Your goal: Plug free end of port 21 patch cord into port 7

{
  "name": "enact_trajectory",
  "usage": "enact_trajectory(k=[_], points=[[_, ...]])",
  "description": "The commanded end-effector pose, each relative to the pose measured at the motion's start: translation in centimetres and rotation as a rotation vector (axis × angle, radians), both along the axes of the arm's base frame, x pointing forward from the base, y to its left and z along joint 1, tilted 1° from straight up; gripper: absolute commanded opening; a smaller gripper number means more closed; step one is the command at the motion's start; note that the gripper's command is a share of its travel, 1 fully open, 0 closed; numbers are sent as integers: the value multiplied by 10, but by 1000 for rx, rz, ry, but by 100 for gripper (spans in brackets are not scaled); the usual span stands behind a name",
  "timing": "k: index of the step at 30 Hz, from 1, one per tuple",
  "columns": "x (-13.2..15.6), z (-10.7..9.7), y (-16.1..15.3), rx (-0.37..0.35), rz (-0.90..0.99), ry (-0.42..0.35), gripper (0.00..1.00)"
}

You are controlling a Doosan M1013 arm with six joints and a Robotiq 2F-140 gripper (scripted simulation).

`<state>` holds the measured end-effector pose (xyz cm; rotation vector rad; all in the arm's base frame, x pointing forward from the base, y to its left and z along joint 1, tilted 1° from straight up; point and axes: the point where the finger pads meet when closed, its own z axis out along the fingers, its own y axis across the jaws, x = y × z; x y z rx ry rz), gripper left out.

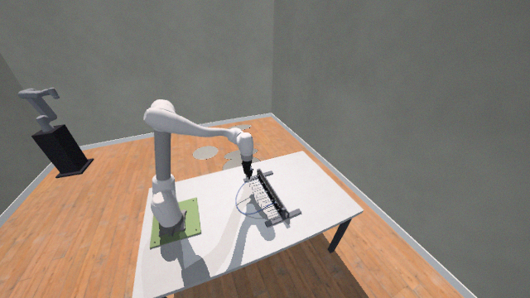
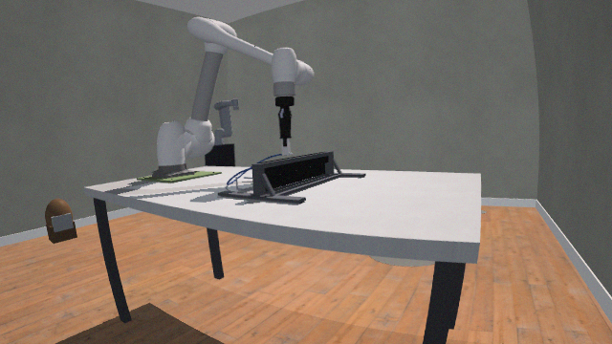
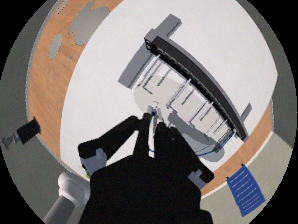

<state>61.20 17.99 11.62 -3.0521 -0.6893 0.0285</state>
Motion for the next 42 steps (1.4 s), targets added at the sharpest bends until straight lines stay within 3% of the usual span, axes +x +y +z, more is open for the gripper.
enact_trajectory(k=[1, 16, 42], points=[[4, 1, -3, -3, -32, 1, 0], [34, 9, -30, -7, -283, 6, 0], [39, 10, -35, -8, -329, 7, 0]])
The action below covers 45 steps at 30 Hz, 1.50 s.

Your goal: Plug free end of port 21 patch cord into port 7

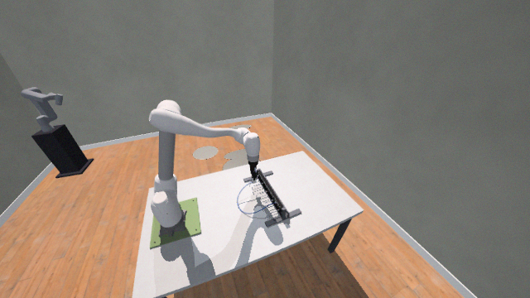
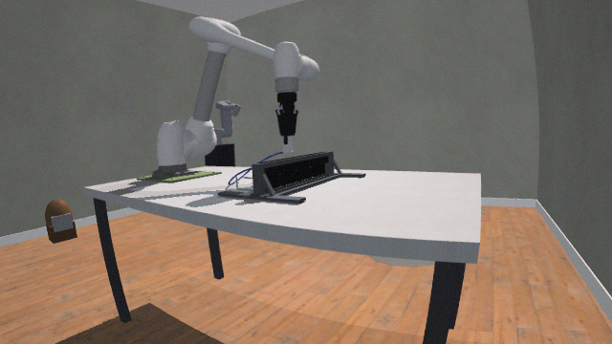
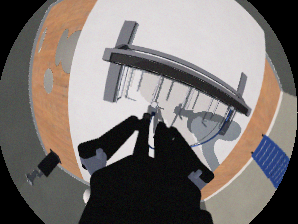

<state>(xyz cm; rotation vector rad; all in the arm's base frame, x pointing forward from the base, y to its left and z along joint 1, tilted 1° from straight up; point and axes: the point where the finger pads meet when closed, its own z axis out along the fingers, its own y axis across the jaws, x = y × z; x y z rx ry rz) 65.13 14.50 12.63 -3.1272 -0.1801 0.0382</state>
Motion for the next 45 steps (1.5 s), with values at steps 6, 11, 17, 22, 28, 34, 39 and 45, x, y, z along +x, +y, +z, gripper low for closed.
enact_trajectory(k=[6, 11, 17, 22, 28, 34, 39, 45], points=[[0, 0, 0, 0, 0, 0, 0], [0, 0, 0, 0, 0, 0, 0], [0, 0, 0, 0, 0, 0, 0], [0, 0, 0, 0, 0, 0, 0], [0, 0, 0, 0, 0, 0, 0], [1, -1, 0, 0, 0, 1, 0], [4, -4, 1, 0, 1, 2, 0], [8, -8, 1, 0, 1, 2, 0]])
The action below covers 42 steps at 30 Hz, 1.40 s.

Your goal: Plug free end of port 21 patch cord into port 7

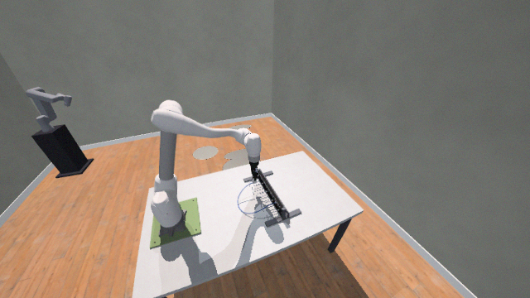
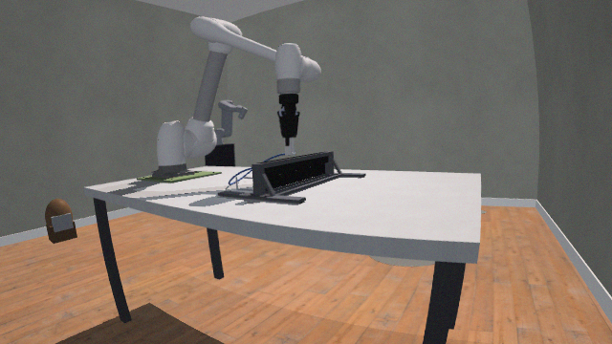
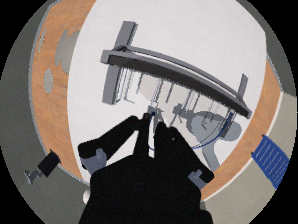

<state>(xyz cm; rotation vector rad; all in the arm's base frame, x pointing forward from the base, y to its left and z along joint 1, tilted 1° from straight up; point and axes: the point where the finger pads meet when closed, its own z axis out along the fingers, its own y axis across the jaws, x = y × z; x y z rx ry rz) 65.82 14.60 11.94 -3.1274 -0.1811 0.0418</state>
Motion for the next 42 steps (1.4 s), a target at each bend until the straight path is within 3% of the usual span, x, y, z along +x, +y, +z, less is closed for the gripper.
enact_trajectory(k=[1, 21, 42], points=[[2, -2, 0, 0, 0, 0, 0], [21, -21, 3, 0, 0, 0, 0], [23, -23, 4, 0, 0, 0, 0]])
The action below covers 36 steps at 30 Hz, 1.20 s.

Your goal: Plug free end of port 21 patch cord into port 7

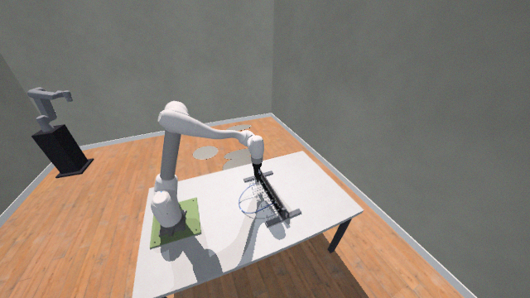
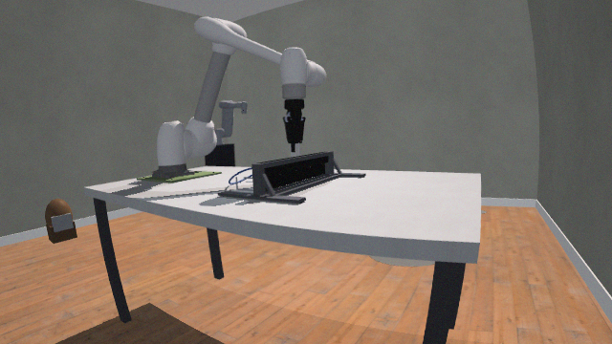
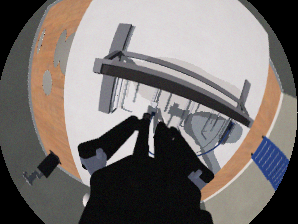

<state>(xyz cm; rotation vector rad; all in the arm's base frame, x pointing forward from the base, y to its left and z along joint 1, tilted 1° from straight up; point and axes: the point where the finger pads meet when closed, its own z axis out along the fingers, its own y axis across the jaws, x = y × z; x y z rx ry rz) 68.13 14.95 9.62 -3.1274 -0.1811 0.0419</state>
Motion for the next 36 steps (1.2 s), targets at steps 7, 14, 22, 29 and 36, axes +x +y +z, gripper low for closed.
enact_trajectory(k=[7, 14, 22, 29, 36], points=[[2, 0, 0, 0, 0, -1, 0], [10, 0, 1, 0, 0, -2, 0], [22, 0, 3, 0, 0, -2, 0], [25, 0, 3, 0, 0, -2, 0], [26, 0, 3, 0, 0, -2, 0]])
